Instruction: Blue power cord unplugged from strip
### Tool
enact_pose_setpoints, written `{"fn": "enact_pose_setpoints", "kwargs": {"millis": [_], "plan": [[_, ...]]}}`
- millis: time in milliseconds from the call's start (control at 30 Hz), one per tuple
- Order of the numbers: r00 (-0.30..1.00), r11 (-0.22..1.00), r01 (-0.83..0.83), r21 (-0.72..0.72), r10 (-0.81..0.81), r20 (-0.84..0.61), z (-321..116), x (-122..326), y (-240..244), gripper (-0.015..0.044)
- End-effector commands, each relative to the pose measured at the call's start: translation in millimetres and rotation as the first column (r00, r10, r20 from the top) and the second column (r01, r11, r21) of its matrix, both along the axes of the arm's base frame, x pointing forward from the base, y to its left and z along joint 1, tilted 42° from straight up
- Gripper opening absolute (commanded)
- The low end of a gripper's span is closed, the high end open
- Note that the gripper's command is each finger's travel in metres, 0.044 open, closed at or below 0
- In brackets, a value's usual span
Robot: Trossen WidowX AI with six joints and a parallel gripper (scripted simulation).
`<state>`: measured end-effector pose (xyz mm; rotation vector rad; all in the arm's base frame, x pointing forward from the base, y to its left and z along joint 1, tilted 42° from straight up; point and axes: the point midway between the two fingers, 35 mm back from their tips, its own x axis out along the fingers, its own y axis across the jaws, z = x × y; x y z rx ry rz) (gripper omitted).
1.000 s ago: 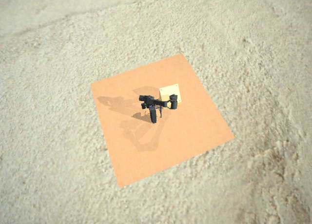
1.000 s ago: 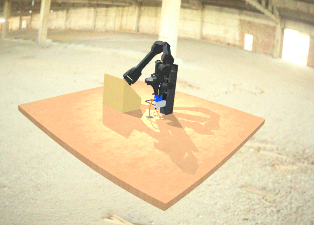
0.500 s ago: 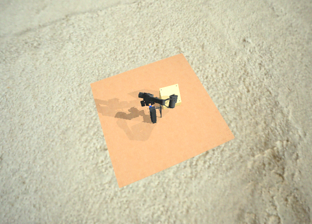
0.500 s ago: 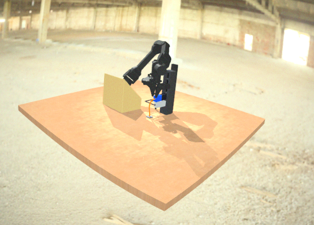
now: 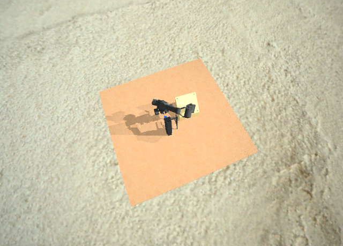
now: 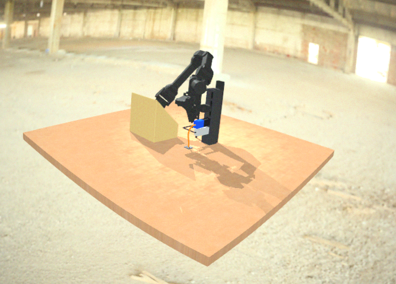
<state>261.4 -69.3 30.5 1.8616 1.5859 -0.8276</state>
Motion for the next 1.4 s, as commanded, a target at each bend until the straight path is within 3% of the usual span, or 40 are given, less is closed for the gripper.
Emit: {"fn": "enact_pose_setpoints", "kwargs": {"millis": [0, 1367], "plan": [[1.0, 1.0, -0.007, 0.005, 0.007, 0.0, 1, 1, 4, 0.0157], [1.0, 1.0, 0.015, 0.013, -0.015, -0.013, 33, 3, 28, 0.016]]}}
